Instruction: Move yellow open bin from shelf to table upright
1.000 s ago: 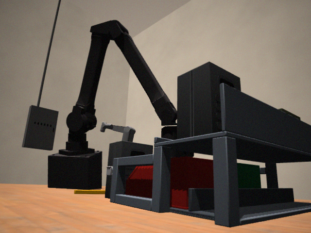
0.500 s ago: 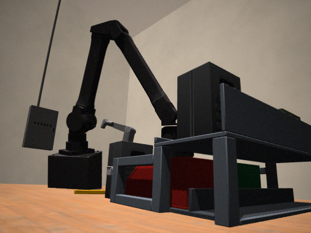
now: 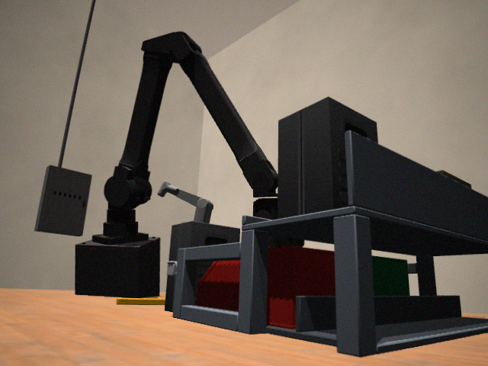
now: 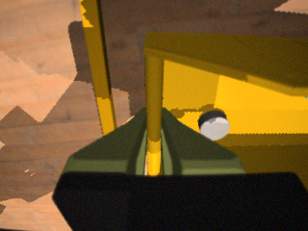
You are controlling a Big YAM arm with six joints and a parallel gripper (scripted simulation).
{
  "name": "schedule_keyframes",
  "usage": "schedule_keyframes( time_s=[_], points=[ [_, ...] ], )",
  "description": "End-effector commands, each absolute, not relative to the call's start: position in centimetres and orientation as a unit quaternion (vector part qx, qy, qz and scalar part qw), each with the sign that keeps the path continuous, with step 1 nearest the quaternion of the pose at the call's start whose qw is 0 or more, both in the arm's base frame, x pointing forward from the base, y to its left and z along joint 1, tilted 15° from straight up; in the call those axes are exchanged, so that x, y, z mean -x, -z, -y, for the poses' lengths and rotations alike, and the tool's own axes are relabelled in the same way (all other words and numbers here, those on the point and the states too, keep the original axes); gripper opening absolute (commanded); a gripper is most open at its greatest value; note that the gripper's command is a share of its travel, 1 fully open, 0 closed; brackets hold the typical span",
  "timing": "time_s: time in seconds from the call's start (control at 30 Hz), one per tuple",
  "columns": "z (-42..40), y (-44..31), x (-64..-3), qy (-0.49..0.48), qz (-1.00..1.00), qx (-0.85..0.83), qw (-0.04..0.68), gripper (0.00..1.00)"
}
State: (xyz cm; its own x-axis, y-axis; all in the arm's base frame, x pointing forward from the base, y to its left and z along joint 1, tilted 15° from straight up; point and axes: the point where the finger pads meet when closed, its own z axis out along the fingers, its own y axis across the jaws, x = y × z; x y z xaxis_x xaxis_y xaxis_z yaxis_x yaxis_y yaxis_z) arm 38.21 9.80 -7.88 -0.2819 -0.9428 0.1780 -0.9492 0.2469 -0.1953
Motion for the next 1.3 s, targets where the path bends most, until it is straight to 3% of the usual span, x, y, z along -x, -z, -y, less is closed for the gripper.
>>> schedule_keyframes(
  time_s=[0.0,0.23,0.27,1.27],
  points=[
    [-9.43,7.91,-38.75,-0.137,0.788,-0.600,0.007,0.00],
    [-9.43,7.91,-38.75,-0.137,0.788,-0.600,0.007,0.00],
    [-9.43,7.91,-38.75,-0.137,0.788,-0.600,0.007,0.90],
    [-9.43,7.91,-38.75,-0.137,0.788,-0.600,0.006,0.90]
  ],
)
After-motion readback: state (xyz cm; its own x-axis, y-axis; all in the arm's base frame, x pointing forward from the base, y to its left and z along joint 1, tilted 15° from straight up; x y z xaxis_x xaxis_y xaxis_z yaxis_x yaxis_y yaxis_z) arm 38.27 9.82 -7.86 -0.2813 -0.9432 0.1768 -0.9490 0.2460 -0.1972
